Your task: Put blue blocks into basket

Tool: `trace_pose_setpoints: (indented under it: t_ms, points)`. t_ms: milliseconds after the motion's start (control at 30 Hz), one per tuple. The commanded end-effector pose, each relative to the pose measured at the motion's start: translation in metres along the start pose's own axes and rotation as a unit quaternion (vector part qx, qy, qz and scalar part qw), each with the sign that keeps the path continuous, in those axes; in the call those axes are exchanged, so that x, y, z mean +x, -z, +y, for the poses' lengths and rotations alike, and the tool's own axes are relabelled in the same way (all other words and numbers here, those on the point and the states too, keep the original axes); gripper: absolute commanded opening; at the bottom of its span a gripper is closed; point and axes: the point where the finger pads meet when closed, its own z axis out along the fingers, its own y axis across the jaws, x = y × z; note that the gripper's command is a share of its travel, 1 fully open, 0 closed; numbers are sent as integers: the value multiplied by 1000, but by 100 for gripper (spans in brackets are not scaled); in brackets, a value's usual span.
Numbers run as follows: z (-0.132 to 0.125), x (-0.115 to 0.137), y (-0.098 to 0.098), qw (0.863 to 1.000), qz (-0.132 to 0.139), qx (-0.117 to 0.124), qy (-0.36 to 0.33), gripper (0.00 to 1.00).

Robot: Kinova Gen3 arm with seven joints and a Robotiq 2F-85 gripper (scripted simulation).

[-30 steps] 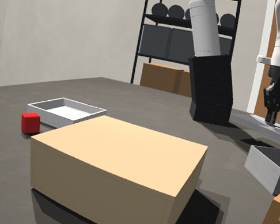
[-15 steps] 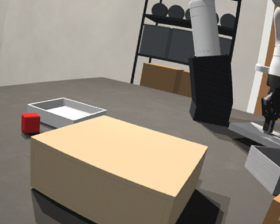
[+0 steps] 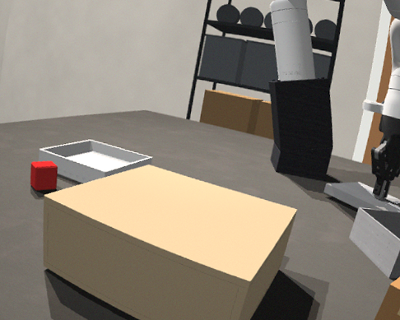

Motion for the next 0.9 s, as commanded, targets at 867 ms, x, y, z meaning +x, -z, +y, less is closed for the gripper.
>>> trace_pose_setpoints:
  t_ms: [867]
  points:
    - [0, -1, -7, 1000, -1, 0, 0, 10]
